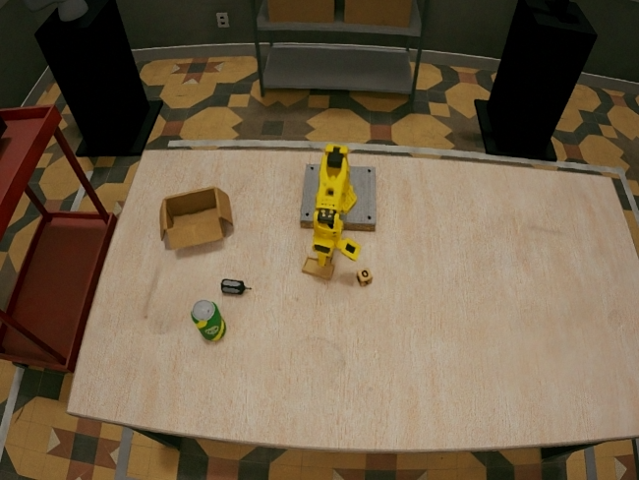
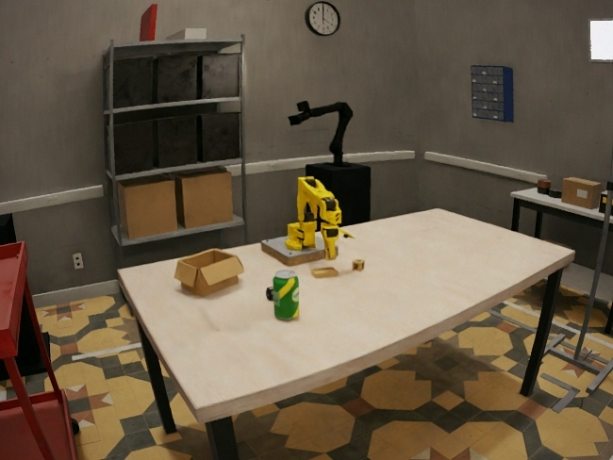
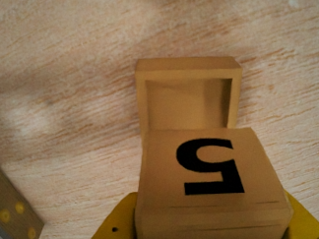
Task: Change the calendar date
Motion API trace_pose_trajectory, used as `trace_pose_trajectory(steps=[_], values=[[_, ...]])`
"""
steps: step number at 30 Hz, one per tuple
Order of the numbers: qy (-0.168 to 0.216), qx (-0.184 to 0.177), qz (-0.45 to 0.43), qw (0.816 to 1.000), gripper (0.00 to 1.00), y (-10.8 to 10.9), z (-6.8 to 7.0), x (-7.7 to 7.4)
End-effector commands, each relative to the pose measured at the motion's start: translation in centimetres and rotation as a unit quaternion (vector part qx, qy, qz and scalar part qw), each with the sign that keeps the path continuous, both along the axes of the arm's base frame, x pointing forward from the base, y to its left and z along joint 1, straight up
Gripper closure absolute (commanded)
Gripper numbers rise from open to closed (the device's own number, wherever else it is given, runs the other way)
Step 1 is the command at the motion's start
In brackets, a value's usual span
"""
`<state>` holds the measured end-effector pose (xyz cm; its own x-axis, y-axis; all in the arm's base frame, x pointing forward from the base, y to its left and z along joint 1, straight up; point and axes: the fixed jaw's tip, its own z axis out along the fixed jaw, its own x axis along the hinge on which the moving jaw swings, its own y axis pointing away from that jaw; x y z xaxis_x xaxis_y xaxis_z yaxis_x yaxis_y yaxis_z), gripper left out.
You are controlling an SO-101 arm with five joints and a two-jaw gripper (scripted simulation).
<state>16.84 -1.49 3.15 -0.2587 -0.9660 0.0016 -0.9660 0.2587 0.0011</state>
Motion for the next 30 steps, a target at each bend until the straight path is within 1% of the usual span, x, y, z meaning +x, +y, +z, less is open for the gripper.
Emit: trace_pose_trajectory(steps=[1,11,20,30], values=[[0.004,0.001,-0.002,1.0,1.0,0.1,0.03,0.03],[0.004,0.001,-0.002,1.0,1.0,0.09,0.0,0.03],[0.004,0.001,-0.002,1.0,1.0,0.06,-0.54,0.02],[0.004,0.001,-0.002,1.0,1.0,0.05,-0.7,-0.02]])
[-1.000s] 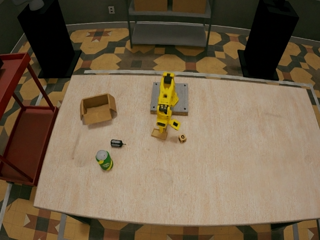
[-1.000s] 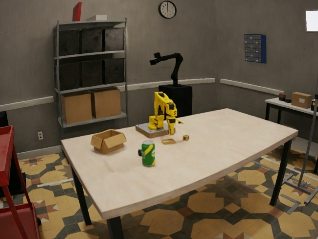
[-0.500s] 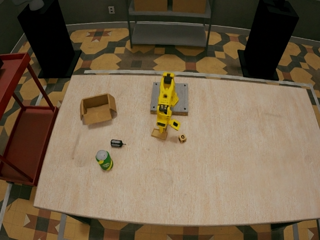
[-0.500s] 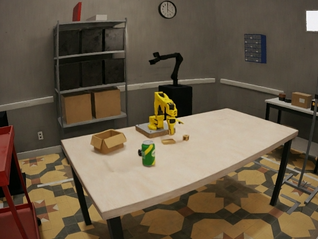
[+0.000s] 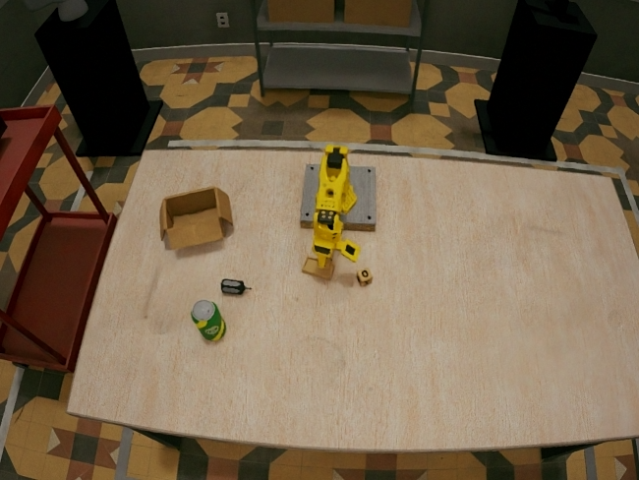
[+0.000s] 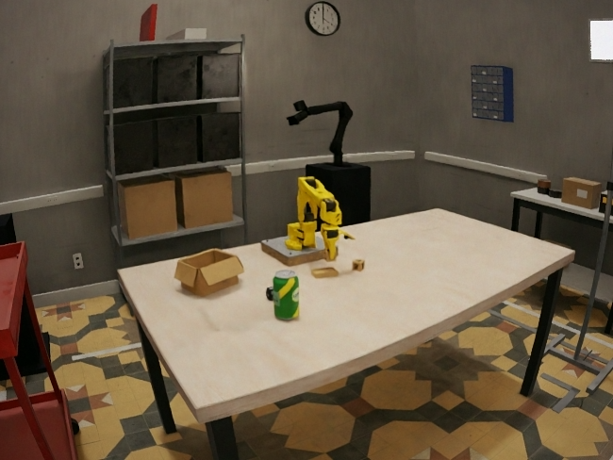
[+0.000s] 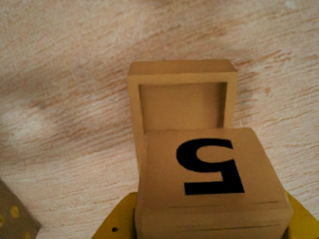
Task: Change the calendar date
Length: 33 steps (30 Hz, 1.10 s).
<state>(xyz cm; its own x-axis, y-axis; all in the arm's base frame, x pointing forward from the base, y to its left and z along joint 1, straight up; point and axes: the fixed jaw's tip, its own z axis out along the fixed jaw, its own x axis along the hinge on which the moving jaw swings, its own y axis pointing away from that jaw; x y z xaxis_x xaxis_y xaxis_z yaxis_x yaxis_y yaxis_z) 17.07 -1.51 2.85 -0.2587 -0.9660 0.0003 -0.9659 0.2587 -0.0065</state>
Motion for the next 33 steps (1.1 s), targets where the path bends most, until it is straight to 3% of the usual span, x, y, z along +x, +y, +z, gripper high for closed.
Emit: trace_pose_trajectory(steps=[1,33], values=[[0.007,0.001,-0.002,1.0,1.0,0.1,-0.5,-0.3],[0.007,0.001,-0.002,1.0,1.0,0.0,-1.5,-0.5]])
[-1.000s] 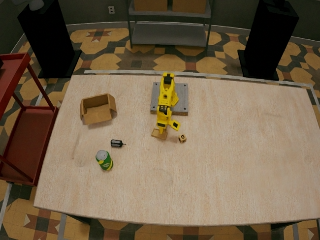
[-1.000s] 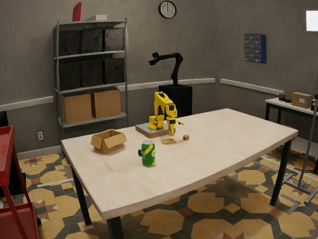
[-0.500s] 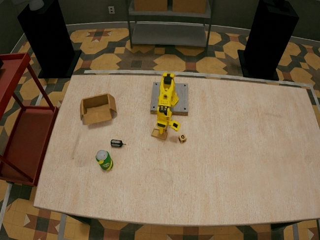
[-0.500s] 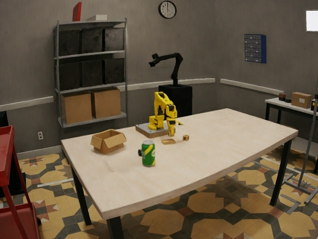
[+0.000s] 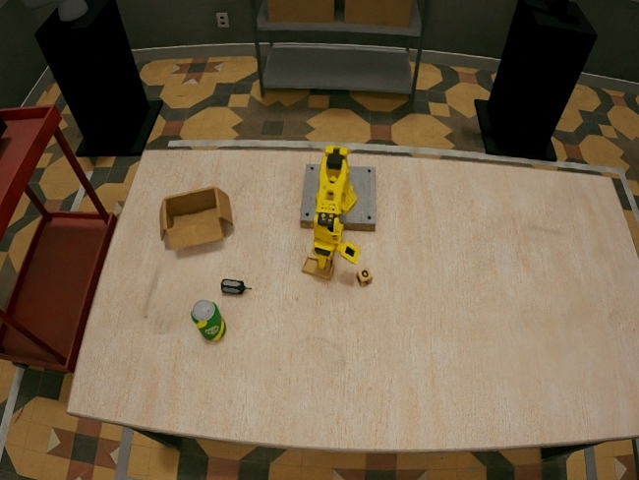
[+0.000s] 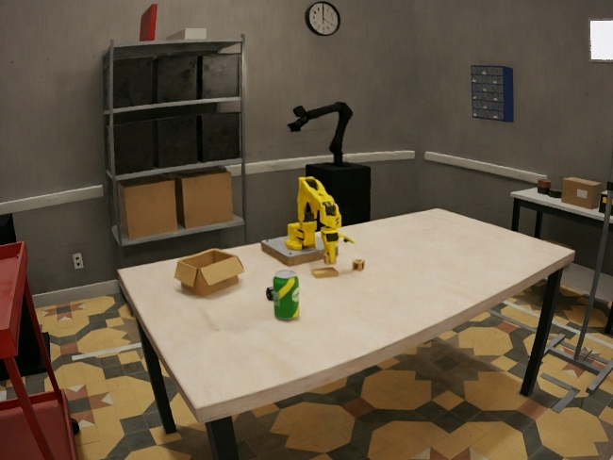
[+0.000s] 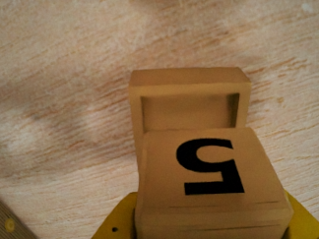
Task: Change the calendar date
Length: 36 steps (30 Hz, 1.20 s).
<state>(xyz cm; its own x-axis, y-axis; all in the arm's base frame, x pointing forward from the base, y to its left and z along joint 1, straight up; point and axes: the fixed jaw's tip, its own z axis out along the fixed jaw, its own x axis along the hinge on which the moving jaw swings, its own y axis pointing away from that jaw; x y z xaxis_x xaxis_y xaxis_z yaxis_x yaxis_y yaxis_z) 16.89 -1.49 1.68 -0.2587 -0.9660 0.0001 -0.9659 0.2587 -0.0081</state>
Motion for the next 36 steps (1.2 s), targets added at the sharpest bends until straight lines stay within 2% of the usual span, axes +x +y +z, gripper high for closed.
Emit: trace_pose_trajectory(steps=[1,36], values=[[0.008,0.001,-0.002,1.0,1.0,0.0,-0.4,-0.3],[0.008,0.001,-0.003,1.0,1.0,-0.1,-1.7,-0.3]])
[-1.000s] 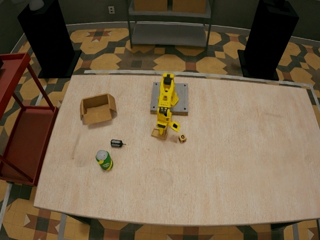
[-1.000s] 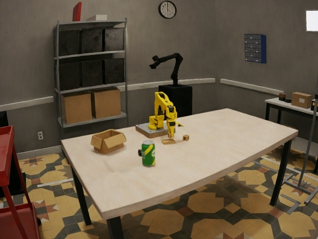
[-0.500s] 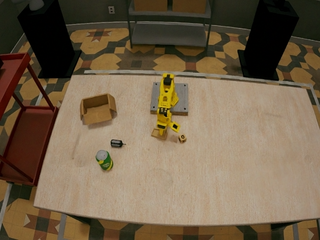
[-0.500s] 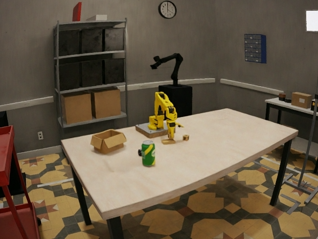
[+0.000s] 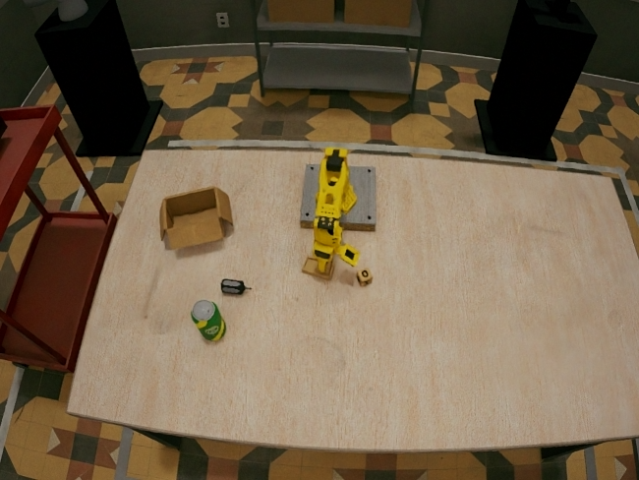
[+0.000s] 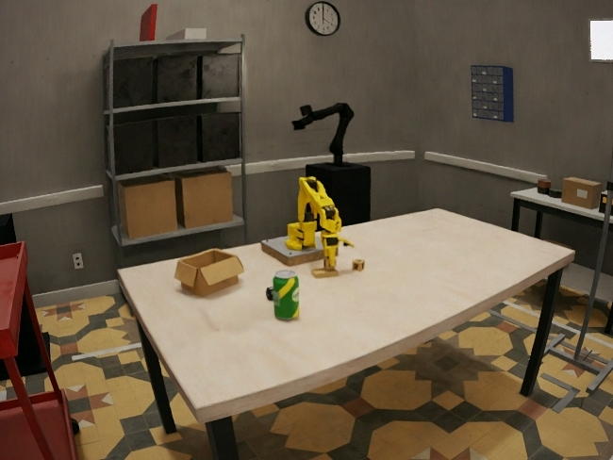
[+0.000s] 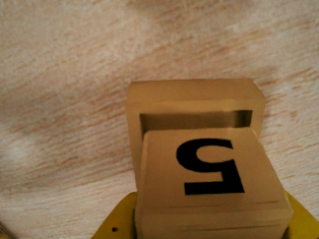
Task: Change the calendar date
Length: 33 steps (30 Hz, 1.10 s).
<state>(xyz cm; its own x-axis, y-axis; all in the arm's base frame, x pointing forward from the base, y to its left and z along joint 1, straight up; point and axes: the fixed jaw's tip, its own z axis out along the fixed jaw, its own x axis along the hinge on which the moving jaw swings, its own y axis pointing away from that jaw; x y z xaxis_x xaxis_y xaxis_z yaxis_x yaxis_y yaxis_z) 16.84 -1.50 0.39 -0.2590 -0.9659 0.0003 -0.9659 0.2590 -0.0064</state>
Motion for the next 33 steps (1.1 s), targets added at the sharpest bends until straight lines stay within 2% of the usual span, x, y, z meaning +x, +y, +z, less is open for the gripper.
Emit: trace_pose_trajectory(steps=[1,29,33], values=[[0.007,0.001,-0.003,1.0,1.0,-0.08,-0.49,-0.3],[0.007,0.001,-0.002,1.0,1.0,-0.11,-1.43,-0.32],[0.007,0.001,-0.002,1.0,0.96,-0.11,-1.43,-0.32]])
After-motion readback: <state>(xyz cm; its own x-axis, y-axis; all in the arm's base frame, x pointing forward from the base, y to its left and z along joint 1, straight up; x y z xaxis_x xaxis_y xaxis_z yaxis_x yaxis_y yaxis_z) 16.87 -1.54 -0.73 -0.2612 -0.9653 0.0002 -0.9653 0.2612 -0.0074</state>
